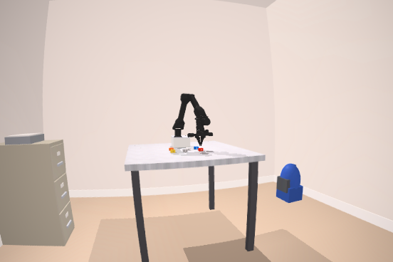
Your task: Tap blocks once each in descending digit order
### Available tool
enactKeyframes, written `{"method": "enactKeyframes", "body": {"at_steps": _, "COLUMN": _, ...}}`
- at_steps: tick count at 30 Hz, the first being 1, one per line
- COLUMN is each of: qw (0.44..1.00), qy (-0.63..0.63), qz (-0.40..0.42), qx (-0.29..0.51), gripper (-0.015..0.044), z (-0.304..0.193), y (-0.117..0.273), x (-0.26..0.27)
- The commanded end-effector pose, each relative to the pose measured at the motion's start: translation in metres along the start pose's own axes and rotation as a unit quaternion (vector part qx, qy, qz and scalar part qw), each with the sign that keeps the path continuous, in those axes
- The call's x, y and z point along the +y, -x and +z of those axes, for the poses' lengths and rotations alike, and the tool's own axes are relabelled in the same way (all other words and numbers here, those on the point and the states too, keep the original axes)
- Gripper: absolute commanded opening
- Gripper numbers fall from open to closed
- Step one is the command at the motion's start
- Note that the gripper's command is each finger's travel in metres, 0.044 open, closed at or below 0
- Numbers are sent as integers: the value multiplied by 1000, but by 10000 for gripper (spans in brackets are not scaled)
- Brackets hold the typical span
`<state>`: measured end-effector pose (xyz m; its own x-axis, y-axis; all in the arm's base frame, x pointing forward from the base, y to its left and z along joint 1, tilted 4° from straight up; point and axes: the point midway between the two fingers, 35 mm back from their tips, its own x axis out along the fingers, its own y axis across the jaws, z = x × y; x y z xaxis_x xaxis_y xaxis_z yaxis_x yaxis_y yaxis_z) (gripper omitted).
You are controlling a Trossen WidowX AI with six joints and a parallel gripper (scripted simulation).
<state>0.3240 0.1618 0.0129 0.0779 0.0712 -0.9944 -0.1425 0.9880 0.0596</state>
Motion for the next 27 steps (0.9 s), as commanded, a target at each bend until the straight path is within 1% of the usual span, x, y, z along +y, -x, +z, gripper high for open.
{"method": "enactKeyframes", "body": {"at_steps": 1, "qw": 1000, "qy": -3, "qz": -2, "qx": 3, "gripper": 20, "z": -2, "y": -8, "x": -1}}
{"method": "enactKeyframes", "body": {"at_steps": 9, "qw": 1000, "qy": -3, "qz": -2, "qx": 3, "gripper": 20, "z": -3, "y": -21, "x": -1}}
{"method": "enactKeyframes", "body": {"at_steps": 15, "qw": 1000, "qy": -3, "qz": -2, "qx": 3, "gripper": 20, "z": -3, "y": -22, "x": -1}}
{"method": "enactKeyframes", "body": {"at_steps": 18, "qw": 1000, "qy": -3, "qz": -2, "qx": 3, "gripper": 20, "z": -2, "y": 5, "x": -1}}
{"method": "enactKeyframes", "body": {"at_steps": 23, "qw": 1000, "qy": -3, "qz": -2, "qx": 3, "gripper": 20, "z": -2, "y": 12, "x": -1}}
{"method": "enactKeyframes", "body": {"at_steps": 24, "qw": 1000, "qy": -3, "qz": -2, "qx": 3, "gripper": 20, "z": -1, "y": 22, "x": 0}}
{"method": "enactKeyframes", "body": {"at_steps": 27, "qw": 1000, "qy": -3, "qz": -2, "qx": 3, "gripper": 20, "z": 0, "y": 76, "x": 0}}
